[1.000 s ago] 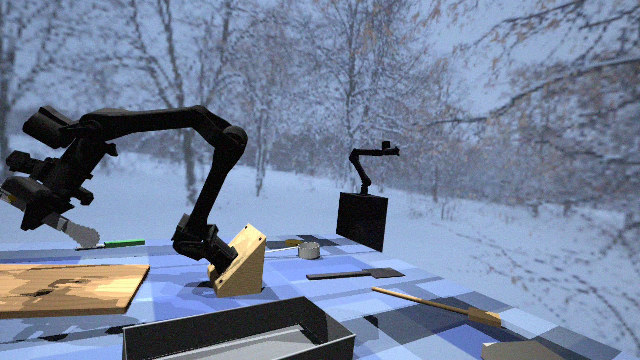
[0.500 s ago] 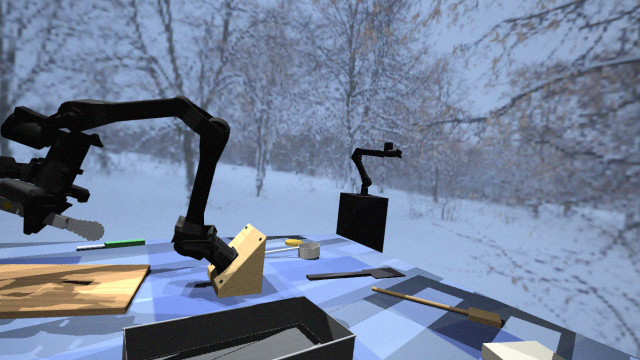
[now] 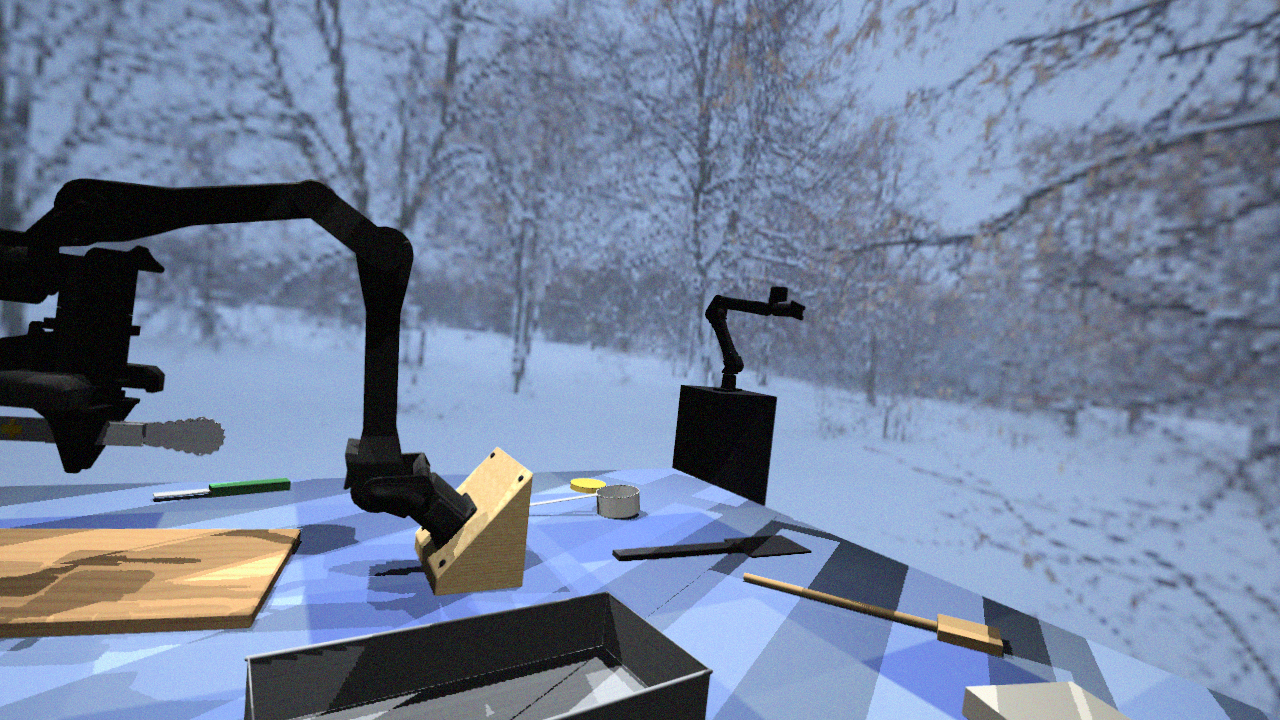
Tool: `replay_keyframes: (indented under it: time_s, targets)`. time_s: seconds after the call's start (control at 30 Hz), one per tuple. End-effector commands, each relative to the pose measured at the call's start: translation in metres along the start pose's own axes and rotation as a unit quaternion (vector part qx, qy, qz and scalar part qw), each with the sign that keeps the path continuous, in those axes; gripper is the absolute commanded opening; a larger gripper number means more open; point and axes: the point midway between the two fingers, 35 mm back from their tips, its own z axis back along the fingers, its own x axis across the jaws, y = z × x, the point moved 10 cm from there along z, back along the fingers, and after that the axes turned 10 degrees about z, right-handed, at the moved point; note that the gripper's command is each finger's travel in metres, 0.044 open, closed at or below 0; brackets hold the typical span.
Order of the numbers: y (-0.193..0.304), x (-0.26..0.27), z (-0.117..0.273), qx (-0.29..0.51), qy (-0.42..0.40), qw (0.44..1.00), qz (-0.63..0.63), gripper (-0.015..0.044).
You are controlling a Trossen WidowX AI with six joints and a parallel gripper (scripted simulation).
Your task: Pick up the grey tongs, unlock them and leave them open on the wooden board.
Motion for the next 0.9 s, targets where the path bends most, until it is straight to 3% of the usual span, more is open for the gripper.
replay_keyframes:
  time_s: [0.0,0.87]
  targets:
    - [-0.004,0.001,0.004,0.019,0.004,1.000,0.019,-0.0150]
    - [-0.006,0.000,-0.021,0.019,0.004,1.000,0.019,-0.0150]
